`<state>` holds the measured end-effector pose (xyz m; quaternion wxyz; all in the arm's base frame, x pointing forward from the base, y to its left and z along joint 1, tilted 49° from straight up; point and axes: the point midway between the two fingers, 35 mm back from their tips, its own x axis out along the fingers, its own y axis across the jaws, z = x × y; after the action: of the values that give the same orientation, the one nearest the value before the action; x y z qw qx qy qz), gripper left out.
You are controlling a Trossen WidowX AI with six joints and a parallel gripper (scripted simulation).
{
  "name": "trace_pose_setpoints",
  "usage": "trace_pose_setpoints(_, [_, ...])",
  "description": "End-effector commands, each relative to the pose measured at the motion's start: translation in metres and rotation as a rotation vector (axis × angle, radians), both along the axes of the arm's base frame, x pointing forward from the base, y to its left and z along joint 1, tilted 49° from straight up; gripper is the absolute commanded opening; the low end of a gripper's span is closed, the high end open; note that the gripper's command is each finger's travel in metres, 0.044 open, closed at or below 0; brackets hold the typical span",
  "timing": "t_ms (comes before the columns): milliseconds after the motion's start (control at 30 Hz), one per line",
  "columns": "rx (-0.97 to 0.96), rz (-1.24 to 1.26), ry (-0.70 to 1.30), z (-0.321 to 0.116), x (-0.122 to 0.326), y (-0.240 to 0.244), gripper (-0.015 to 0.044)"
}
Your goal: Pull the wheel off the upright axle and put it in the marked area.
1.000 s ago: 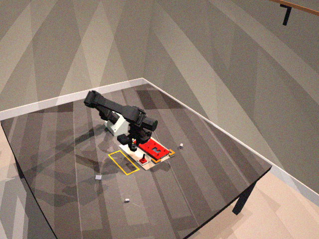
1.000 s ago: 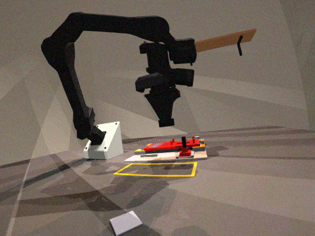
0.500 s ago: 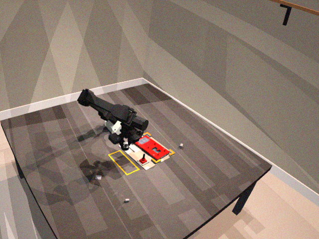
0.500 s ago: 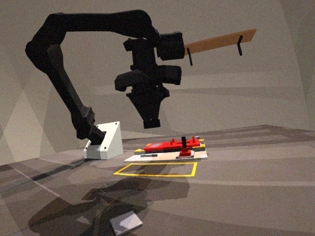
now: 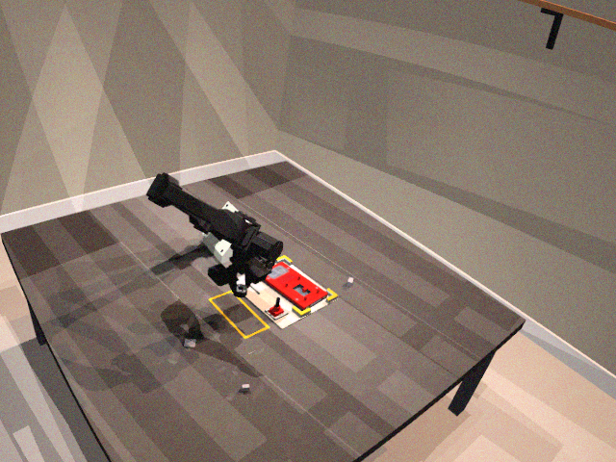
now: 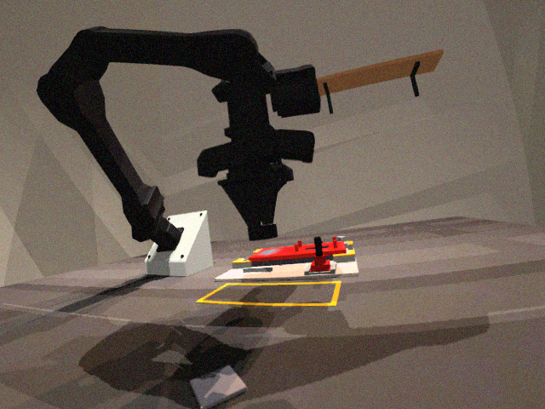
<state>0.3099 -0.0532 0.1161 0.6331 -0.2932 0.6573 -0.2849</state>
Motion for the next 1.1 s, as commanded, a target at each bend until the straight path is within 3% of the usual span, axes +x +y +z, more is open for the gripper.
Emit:
trace_pose_setpoints(0, [-0.001, 0.002, 0.004, -0.010, 0.000, -0.010, 0.0000])
trace_pose_setpoints(533, [-0.008, 0.001, 0.004, -0.053, -0.004, -0.062, 0.0000])
trace_pose_setpoints(900, [-0.003, -0.004, 0.004, -0.049, -0.004, -0.058, 0.0289])
trace_pose_setpoints(1067, [-0.002, -0.001, 0.004, -0.031, -0.001, -0.036, 0.0300])
